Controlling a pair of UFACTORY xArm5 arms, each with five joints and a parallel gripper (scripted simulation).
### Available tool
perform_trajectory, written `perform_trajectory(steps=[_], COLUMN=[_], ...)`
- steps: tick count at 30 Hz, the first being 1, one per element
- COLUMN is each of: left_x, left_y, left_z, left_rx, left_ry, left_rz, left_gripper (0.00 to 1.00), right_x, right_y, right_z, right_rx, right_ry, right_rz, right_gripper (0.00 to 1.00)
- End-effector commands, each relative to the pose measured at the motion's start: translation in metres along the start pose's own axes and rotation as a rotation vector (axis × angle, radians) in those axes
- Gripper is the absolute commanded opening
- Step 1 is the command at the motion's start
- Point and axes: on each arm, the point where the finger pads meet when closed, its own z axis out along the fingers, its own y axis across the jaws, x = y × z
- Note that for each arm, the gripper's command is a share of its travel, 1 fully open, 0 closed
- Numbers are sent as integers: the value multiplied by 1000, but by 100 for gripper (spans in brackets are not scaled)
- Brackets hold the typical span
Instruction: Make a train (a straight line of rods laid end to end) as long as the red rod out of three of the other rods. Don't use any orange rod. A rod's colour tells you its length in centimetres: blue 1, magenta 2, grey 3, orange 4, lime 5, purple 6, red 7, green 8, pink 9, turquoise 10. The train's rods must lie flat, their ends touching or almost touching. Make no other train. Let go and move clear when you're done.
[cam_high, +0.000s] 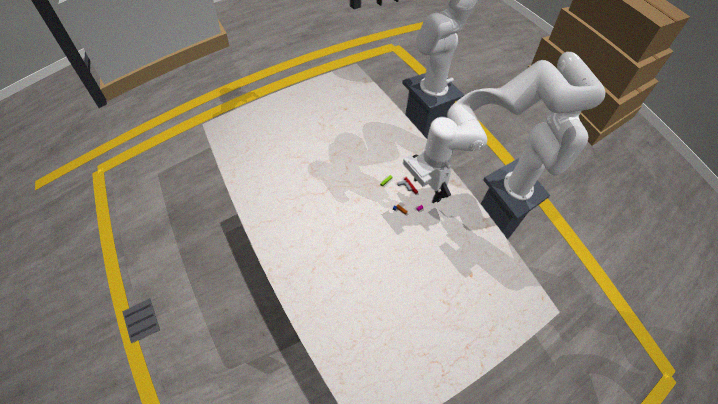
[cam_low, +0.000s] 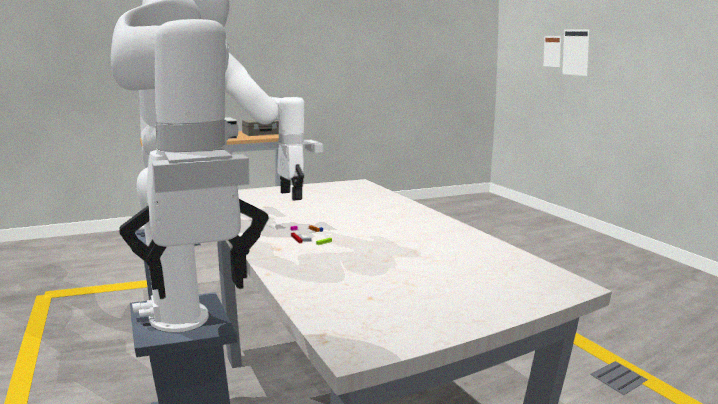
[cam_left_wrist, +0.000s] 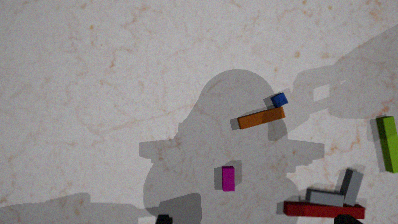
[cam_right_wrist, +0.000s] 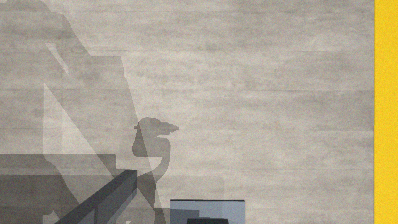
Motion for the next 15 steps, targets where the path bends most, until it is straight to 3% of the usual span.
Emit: perform_trajectory(steps=[1,15], left_x=[4,24], left_y=[1,9], left_z=[-1,6], left_rx=[-1,0], left_ry=[3,4], left_rz=[54,476], left_gripper=[100,100], right_x=[1,1], right_y=[0,0], right_z=[-1,-1], right_rx=[0,0], right_ry=[4,4], right_rz=[0,0], right_gripper=[100,100])
